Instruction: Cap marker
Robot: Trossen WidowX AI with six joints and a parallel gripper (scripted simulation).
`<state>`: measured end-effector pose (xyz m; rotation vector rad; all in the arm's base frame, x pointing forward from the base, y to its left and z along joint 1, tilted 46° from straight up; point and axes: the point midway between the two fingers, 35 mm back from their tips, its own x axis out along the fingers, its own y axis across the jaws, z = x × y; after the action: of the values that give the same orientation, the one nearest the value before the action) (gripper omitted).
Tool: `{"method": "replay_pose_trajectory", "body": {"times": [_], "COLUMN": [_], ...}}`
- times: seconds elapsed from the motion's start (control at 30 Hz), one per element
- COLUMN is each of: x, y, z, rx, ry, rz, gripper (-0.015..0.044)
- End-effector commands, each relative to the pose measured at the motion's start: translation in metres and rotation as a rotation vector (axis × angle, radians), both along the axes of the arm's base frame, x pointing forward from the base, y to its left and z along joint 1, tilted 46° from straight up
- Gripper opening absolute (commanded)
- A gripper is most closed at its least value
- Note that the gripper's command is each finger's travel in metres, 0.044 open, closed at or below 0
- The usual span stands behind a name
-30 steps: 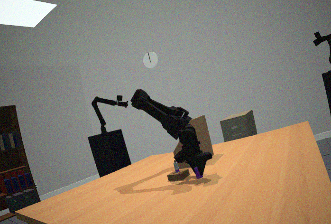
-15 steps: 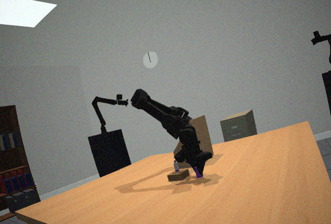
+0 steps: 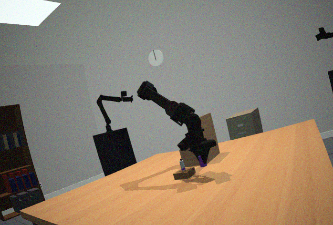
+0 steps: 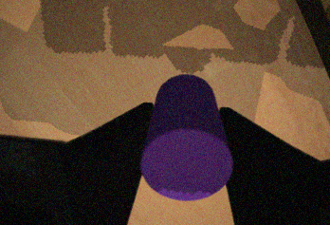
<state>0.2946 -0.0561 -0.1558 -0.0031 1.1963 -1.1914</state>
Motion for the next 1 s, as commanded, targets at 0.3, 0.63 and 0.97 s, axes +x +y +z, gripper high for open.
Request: {"method": "replay_pose_trajectory", "body": {"times": [0.3, 0.63, 0.97], "x": [0.001, -0.004, -0.012], "y": [0.004, -0.005, -0.013], "z": [0.028, 0.054, 0.08], "rx": [-0.002, -0.002, -0.002], "ry": [-0.008, -0.007, -0.006], "rz": [-0.003, -0.003, -0.003], "gripper": [0.0, 0.0, 0.0]}}
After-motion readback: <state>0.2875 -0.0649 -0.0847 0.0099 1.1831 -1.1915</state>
